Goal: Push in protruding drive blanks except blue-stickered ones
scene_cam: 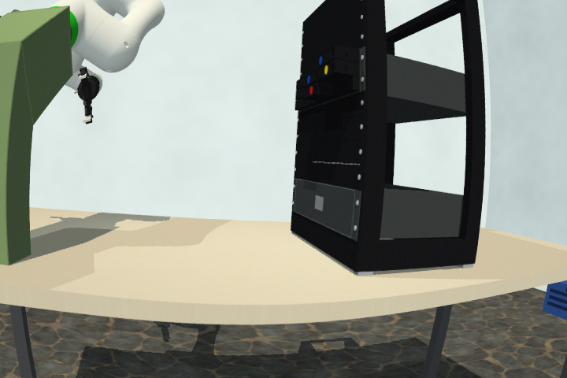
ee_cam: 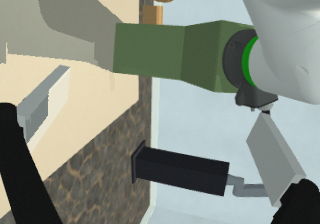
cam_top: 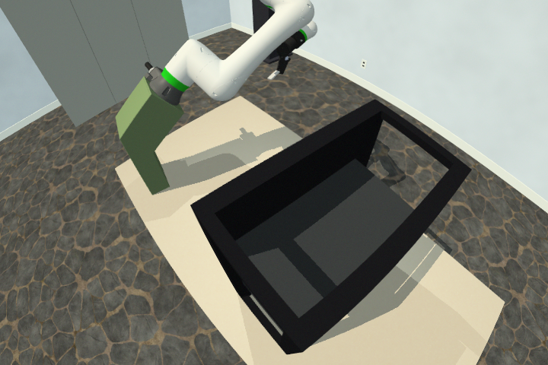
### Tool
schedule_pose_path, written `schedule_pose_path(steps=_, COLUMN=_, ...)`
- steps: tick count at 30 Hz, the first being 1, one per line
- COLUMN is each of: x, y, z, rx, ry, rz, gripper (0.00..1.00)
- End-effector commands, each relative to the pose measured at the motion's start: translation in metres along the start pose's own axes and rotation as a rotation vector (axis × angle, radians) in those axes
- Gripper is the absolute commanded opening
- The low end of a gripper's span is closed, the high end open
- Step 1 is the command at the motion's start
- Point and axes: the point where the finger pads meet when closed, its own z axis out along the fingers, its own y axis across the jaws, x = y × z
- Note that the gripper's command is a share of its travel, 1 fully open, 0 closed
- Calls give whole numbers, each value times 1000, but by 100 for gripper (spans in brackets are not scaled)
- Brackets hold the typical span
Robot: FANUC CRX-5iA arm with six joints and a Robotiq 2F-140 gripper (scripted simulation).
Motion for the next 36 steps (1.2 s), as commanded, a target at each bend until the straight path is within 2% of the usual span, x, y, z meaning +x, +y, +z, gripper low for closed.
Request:
schedule_pose_path(steps=1, x=0, y=0, z=0, rx=0, ry=0, rz=0, gripper=100)
schedule_pose_path(steps=21, x=0, y=0, z=2, rx=-7, ry=-2, rz=1, gripper=100)
schedule_pose_path(steps=36, x=-1, y=0, z=14, rx=-47, ry=-11, rz=8, gripper=100)
